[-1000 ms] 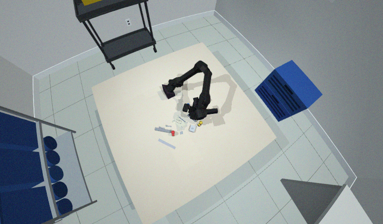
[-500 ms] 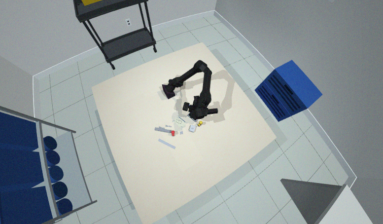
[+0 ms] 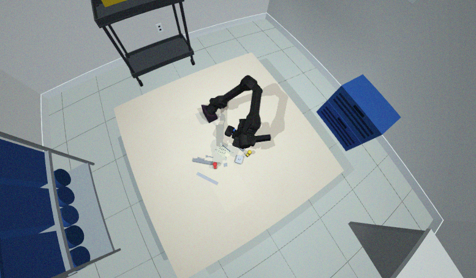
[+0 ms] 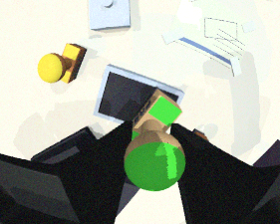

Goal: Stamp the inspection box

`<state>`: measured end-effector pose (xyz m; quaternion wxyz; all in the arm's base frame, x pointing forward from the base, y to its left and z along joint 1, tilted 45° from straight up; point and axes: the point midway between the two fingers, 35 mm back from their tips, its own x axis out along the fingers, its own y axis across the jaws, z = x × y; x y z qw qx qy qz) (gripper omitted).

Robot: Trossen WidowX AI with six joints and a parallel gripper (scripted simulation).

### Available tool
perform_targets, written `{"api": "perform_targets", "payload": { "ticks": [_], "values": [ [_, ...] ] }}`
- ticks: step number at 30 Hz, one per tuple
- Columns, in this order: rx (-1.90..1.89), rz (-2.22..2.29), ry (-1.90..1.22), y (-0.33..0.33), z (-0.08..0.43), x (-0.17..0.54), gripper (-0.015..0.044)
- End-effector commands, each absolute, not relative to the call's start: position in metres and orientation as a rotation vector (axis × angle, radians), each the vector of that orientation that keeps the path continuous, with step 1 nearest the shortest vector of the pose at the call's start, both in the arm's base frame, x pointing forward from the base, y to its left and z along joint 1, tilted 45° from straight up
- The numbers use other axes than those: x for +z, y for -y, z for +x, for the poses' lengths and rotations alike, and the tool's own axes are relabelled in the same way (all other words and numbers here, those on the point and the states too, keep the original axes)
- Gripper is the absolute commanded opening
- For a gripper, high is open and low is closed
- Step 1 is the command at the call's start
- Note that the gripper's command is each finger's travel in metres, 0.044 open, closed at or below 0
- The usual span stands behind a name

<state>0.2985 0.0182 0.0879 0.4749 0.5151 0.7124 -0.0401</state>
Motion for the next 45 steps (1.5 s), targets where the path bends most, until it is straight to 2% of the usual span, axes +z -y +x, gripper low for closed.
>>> {"api": "perform_targets", "payload": {
  "ticks": [1,23,45],
  "values": [
    [-0.238,1.365,-1.757,-0.002,0.300,0.074,0.0000],
    [-0.962,1.869,-1.743,0.065,0.285,0.008,0.0000],
    [-0.986,1.882,-1.737,0.060,0.285,-0.002,0.0000]
  ]
}}
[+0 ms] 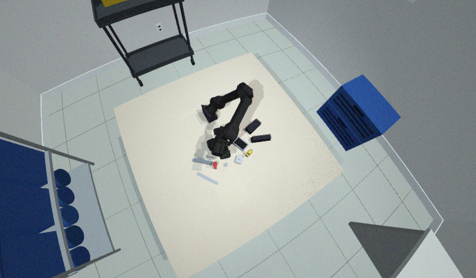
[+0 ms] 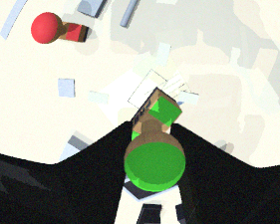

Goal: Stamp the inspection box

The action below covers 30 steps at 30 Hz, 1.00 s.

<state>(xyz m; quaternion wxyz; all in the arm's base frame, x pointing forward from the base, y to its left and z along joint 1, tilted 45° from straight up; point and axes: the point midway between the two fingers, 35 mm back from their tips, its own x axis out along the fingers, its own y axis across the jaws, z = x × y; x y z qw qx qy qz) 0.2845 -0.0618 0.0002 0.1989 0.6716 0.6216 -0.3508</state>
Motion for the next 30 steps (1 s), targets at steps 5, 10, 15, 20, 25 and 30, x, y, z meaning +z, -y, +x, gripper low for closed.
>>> {"api": "perform_targets", "payload": {
  "ticks": [5,10,15,20,25,30],
  "values": [
    [-0.987,1.882,-1.736,0.058,0.285,-0.004,0.0000],
    [-0.987,1.881,-1.735,0.056,0.285,-0.007,0.0000],
    [-0.988,1.881,-1.735,0.053,0.285,-0.009,0.0000],
    [-0.988,1.881,-1.734,0.051,0.285,-0.012,0.0000],
    [-0.989,1.881,-1.733,0.049,0.285,-0.014,0.0000],
    [-0.989,1.880,-1.733,0.046,0.285,-0.017,0.0000]
  ]
}}
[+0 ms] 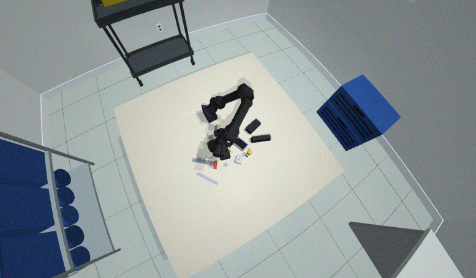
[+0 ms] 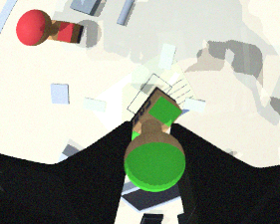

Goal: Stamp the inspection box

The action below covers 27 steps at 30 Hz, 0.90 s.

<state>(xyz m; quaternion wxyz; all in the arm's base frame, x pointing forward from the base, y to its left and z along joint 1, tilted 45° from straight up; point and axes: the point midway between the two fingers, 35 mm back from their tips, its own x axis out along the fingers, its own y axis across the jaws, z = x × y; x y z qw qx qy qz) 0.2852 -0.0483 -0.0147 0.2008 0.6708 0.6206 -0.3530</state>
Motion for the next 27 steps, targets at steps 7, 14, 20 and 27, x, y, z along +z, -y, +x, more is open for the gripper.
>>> {"api": "perform_targets", "payload": {
  "ticks": [7,14,20,27],
  "values": [
    [-0.989,1.880,-1.732,0.043,0.285,-0.020,0.0000],
    [-0.989,1.880,-1.731,0.040,0.285,-0.023,0.0000],
    [-0.990,1.880,-1.731,0.037,0.285,-0.026,0.0000],
    [-0.990,1.879,-1.730,0.034,0.285,-0.029,0.0000]
  ]
}}
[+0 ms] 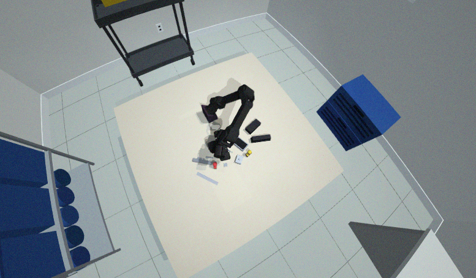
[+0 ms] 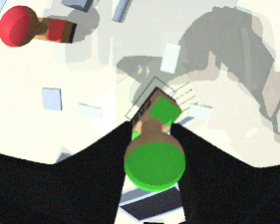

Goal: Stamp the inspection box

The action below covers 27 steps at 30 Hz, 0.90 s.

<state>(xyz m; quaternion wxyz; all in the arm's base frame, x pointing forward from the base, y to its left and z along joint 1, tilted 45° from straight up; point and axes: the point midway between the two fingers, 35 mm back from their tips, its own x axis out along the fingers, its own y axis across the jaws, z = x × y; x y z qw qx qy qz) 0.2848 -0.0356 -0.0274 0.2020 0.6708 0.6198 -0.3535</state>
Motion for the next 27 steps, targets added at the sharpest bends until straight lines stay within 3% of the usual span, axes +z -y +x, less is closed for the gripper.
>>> {"api": "perform_targets", "payload": {
  "ticks": [1,27],
  "values": [
    [-0.990,1.879,-1.730,0.033,0.285,-0.030,0.0000],
    [-0.989,1.879,-1.729,0.021,0.283,-0.041,0.0000]
  ]
}}
